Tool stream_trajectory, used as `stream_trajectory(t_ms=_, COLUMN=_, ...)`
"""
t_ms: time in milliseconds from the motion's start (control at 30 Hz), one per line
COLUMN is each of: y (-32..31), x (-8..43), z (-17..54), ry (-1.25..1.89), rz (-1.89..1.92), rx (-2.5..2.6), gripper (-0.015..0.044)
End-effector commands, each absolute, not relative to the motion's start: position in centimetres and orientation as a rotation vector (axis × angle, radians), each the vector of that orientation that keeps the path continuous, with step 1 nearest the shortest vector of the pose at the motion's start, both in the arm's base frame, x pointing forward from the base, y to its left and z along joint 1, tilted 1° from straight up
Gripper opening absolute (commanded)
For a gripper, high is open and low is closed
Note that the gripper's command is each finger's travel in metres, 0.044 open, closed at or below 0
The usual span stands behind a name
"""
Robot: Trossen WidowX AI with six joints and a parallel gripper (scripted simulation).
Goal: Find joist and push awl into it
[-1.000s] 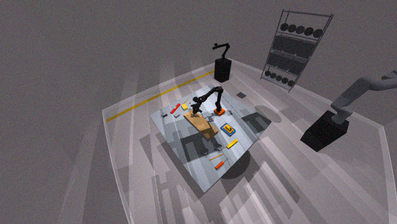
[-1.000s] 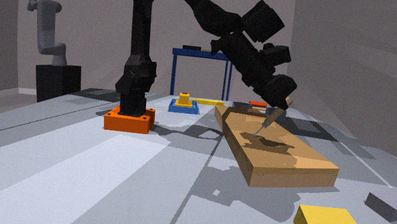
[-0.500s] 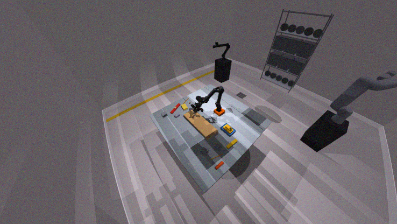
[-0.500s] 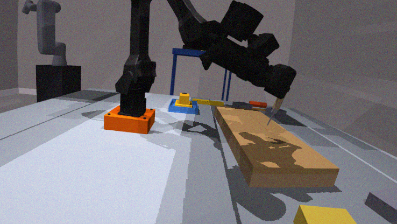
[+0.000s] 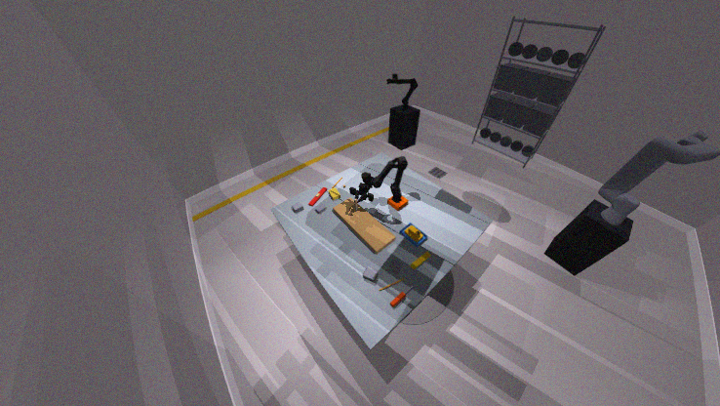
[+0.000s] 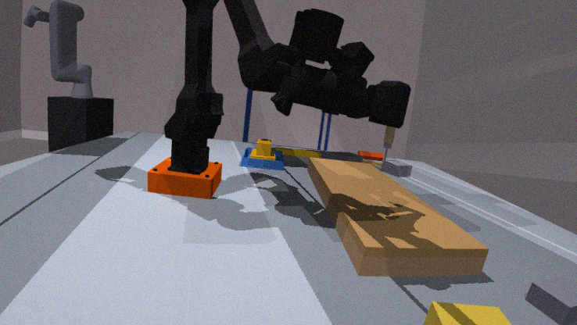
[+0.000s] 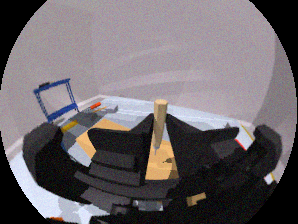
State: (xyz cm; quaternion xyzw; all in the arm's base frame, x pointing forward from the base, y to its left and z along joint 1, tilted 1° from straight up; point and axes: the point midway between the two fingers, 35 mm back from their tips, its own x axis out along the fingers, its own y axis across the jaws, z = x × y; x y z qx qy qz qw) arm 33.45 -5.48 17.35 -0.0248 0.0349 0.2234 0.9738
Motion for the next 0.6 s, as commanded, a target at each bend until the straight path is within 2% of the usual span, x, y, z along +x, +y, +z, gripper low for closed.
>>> stream_trajectory(t_ms=0, y=-5.23, x=33.16, z=17.59, ry=0.053, rz=0.465, rx=-0.056, gripper=0.0)
stream_trajectory(t_ms=567, y=-5.29, x=33.25, z=16.88, ry=0.053, rz=0.465, rx=-0.056, gripper=0.0)
